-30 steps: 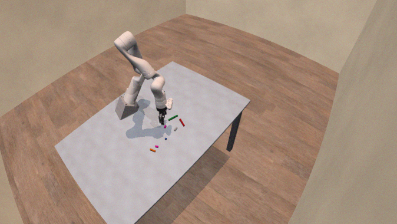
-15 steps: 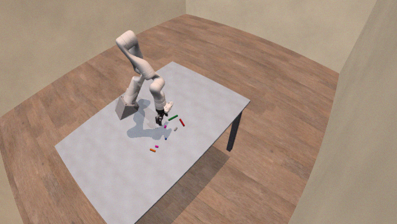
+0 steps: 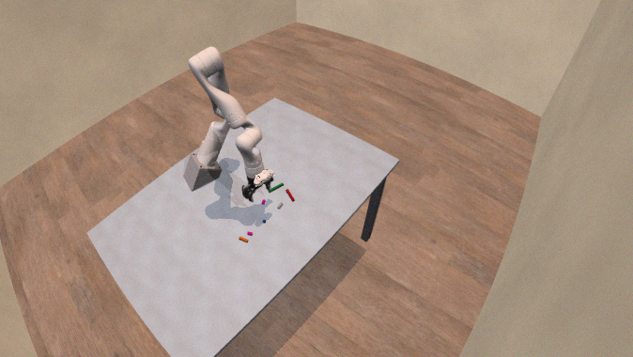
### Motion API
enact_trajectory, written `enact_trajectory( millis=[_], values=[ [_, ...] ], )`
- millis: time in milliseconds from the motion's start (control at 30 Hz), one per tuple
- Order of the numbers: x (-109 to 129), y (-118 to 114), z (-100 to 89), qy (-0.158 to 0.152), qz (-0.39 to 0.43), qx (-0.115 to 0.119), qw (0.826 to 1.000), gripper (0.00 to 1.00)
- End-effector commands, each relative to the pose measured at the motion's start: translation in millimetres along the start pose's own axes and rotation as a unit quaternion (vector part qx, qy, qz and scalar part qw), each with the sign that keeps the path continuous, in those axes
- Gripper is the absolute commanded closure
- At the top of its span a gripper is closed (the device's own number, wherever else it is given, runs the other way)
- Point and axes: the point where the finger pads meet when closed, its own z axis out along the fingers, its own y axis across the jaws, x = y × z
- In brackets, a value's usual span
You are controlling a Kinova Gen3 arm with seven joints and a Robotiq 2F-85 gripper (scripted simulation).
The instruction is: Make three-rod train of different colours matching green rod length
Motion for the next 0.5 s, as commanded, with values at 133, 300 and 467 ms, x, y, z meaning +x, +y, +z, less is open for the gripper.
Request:
enact_trajectory(
  millis=[133,300,467],
  values=[
    [6.9,8.1,-0.7,0.002,0.108,-0.004,0.994,0.00],
    [10.0,12.9,-0.8,0.002,0.182,-0.004,0.983,0.00],
    [12.9,17.8,-0.8,0.003,0.254,-0.004,0.967,0.00]
  ],
)
